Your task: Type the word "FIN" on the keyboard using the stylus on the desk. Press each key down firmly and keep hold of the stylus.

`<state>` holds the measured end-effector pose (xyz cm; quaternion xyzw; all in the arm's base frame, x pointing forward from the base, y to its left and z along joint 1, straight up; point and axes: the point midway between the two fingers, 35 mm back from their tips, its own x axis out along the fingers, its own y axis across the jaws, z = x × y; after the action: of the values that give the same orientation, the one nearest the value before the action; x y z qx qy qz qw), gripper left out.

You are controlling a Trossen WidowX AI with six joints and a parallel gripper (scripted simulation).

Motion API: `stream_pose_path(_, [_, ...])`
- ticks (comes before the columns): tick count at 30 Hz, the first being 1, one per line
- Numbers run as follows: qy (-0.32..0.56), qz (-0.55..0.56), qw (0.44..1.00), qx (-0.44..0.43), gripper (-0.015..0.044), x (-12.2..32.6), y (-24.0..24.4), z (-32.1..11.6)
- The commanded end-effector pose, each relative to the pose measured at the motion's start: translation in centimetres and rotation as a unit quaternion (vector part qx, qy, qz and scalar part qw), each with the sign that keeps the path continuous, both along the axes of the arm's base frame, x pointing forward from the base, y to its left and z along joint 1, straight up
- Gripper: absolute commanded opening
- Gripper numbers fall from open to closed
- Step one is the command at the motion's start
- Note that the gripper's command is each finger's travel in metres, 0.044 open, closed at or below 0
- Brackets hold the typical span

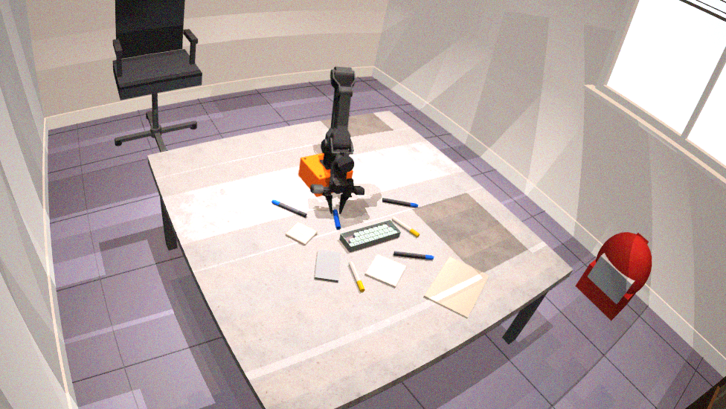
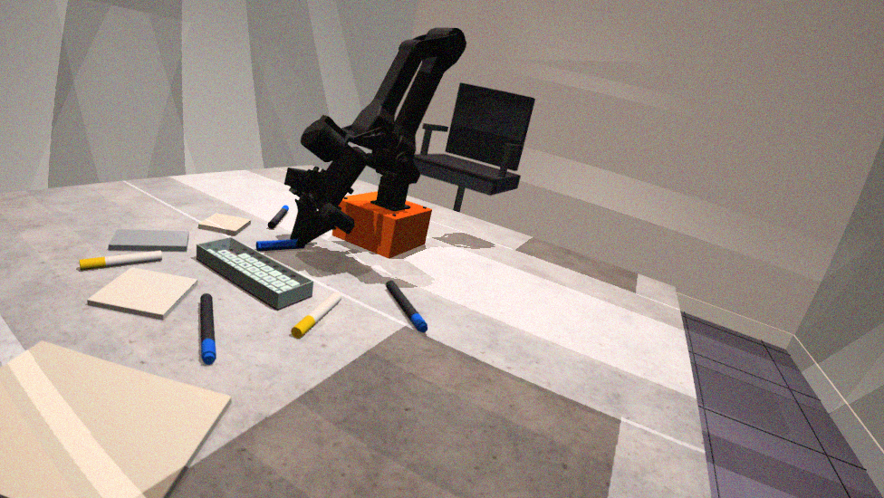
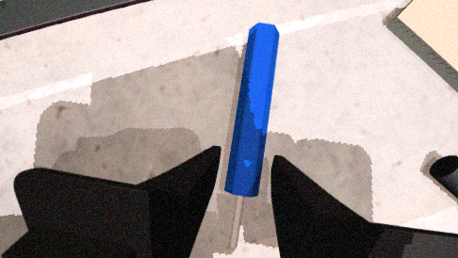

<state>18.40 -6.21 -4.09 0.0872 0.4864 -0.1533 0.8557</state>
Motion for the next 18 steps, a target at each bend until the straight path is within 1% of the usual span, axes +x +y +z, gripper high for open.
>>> stream_pose_path(1, [0.000, 0.000, 1.000, 0.000, 0.0150, 0.1, 0.0, 0.1])
stream_pose_path(5, [0.000, 0.001, 1.000, 0.000, 0.0150, 0.4, -0.1, 1.4])
stream_pose_path(12, [0.000, 0.003, 1.000, 0.000, 0.0150, 0.0, 0.1, 5.9])
stream_pose_path(18, [0.002, 0.007, 1.000, -0.004, 0.0150, 0.2, 0.0, 5.8])
